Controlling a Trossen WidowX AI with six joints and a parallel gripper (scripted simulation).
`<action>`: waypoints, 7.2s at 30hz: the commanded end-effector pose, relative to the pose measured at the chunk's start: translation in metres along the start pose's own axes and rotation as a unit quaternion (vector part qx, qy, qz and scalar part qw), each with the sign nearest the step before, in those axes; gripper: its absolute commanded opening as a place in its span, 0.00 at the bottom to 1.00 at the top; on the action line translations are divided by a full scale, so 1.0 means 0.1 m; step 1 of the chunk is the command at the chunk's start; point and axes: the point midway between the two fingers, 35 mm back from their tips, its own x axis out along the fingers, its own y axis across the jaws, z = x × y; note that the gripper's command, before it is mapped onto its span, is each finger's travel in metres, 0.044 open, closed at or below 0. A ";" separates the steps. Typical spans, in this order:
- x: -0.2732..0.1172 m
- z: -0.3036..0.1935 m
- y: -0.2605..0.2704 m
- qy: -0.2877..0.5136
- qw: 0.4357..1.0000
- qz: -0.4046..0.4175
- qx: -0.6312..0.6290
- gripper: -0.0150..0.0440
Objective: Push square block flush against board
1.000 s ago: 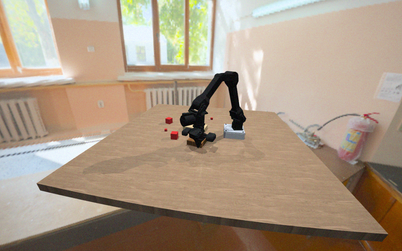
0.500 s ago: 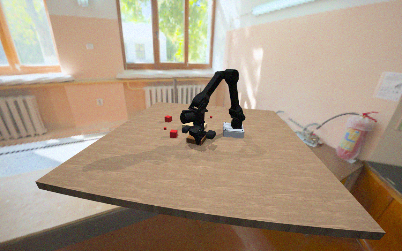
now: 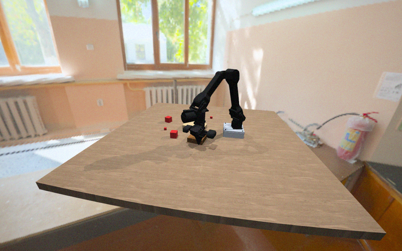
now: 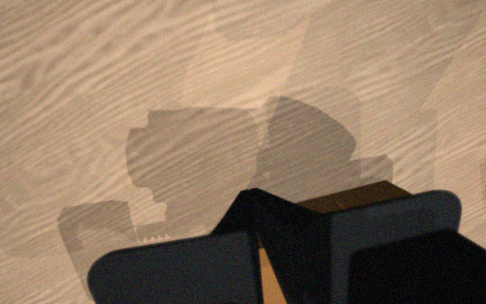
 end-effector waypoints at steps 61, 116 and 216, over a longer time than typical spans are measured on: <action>-0.53 0.15 0.04 -0.002 0.987 0.000 0.161 0.25; 0.03 -0.71 0.36 0.006 0.733 -0.002 0.680 0.25; 0.03 -0.66 -0.11 0.005 0.733 -0.003 0.680 0.25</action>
